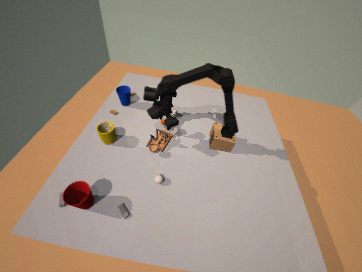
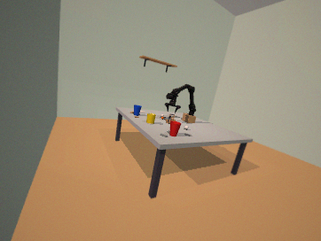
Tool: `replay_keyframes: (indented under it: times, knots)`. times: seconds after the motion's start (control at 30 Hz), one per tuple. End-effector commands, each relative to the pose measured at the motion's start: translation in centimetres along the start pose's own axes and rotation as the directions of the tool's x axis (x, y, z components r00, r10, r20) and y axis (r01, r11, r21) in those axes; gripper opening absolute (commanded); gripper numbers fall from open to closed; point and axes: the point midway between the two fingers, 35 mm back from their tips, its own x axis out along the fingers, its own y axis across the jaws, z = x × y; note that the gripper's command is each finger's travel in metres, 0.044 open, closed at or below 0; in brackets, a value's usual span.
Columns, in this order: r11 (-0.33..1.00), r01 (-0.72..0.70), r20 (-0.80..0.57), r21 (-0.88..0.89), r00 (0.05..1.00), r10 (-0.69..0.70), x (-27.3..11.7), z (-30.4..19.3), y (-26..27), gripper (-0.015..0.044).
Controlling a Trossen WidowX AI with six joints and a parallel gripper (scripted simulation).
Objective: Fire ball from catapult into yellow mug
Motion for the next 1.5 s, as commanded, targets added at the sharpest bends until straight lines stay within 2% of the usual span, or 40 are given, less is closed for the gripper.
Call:
replay_keyframes:
  times: [0.0,0.3,0.63,1.07,1.47]
  knots:
    - [0.986,-0.002,0.0,0.167,1.0,0.002,-0.11,-0.03,0.04,0.044]
    - [0.887,-0.002,0.001,0.461,1.0,0.002,-0.25,-0.07,0.03,0.044]
    - [0.678,-0.003,0.001,0.735,1.0,0.002,-0.4,-0.11,0.03,0.044]
    - [0.291,-0.003,0.002,0.957,1.0,0.003,-0.6,-0.16,0.03,0.044]
    - [-0.119,-0.003,0.003,0.993,1.0,0.003,-0.78,-0.22,0.02,0.044]
